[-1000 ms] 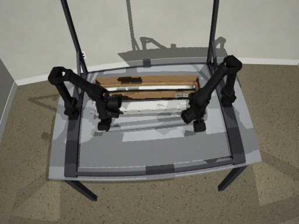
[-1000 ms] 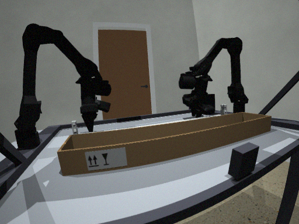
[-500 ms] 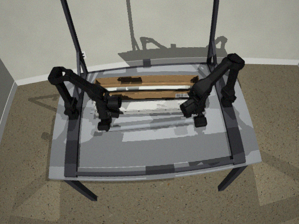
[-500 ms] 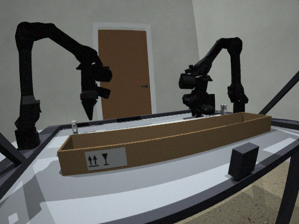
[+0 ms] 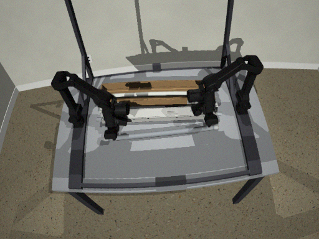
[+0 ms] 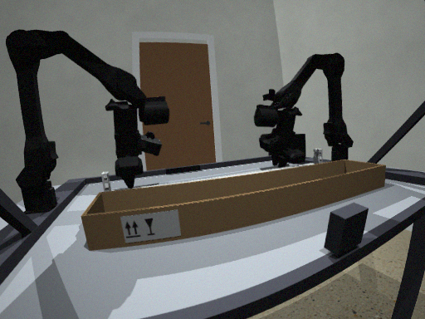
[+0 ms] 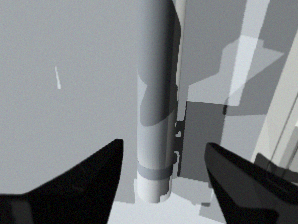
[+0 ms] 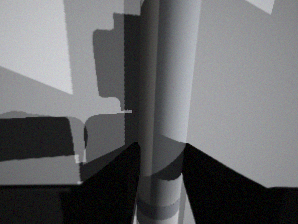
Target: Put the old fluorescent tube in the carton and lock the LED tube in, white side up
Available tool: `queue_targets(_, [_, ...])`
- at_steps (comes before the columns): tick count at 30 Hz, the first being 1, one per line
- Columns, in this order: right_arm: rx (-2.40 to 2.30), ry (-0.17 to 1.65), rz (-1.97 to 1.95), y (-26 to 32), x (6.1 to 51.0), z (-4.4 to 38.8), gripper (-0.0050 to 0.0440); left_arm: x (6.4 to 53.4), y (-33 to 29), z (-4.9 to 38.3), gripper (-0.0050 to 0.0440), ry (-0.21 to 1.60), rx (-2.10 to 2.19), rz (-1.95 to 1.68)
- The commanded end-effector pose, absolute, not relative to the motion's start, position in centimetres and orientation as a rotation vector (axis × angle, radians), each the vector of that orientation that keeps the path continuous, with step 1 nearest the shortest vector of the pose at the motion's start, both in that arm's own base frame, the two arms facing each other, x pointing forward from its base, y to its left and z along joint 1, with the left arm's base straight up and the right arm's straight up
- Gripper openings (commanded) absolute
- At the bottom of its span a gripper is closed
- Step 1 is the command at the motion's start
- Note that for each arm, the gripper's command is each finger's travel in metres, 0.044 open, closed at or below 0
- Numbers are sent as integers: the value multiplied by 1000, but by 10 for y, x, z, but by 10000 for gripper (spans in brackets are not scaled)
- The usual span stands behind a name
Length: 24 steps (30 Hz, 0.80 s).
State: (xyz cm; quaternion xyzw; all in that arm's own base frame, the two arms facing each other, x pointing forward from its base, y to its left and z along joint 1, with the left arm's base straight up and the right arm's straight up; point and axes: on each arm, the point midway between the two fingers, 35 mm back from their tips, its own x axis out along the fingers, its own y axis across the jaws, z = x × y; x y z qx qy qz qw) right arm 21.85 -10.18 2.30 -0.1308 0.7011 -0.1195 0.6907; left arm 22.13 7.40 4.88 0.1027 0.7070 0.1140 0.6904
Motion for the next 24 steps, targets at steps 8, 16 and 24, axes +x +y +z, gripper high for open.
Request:
queue_targets(8, [-292, 1529, -283, -104, 226, 32, 73, 223, 84, 28, 230, 1557, 254, 316])
queue_targets(16, [-292, 1529, -283, -104, 226, 32, 73, 229, 86, 28, 134, 1536, 255, 316])
queue_targets(24, [-292, 1529, -283, -104, 226, 32, 73, 228, 85, 28, 40, 1538, 251, 314])
